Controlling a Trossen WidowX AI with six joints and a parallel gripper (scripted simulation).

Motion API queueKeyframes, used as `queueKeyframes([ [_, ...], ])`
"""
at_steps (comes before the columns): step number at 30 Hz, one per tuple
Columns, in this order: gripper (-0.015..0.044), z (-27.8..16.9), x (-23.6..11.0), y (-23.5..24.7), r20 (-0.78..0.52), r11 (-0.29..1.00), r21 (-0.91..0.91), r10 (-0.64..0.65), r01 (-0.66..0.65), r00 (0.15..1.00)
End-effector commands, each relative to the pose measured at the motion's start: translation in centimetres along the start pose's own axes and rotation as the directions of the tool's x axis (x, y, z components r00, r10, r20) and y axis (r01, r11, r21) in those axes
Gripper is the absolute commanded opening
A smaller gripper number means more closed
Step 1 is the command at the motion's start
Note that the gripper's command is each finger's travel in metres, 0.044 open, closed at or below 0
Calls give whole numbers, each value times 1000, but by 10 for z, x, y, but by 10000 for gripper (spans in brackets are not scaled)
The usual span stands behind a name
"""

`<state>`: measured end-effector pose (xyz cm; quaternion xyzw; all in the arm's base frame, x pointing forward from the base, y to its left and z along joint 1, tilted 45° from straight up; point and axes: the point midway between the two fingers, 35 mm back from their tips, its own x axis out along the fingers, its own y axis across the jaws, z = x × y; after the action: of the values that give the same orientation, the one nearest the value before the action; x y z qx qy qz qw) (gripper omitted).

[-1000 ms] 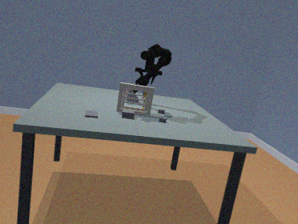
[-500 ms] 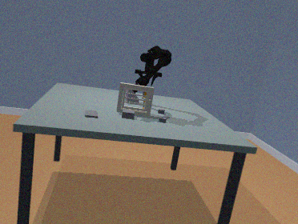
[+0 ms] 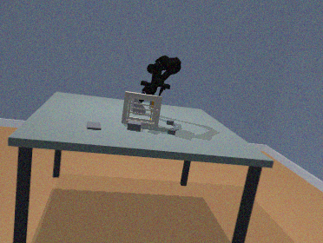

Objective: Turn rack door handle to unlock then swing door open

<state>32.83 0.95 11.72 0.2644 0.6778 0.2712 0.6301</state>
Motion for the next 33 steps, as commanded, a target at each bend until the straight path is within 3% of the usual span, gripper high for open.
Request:
queueKeyframes([
  [1,295,-1,8,0,-12,1000,10,1,-1,1000],
  [18,295,-3,31,1,-42,1000,20,-6,7,999],
  [25,111,-3,31,1,-42,1000,20,-6,7,999],
  [33,58,-3,31,1,-42,1000,20,-6,7,999],
])
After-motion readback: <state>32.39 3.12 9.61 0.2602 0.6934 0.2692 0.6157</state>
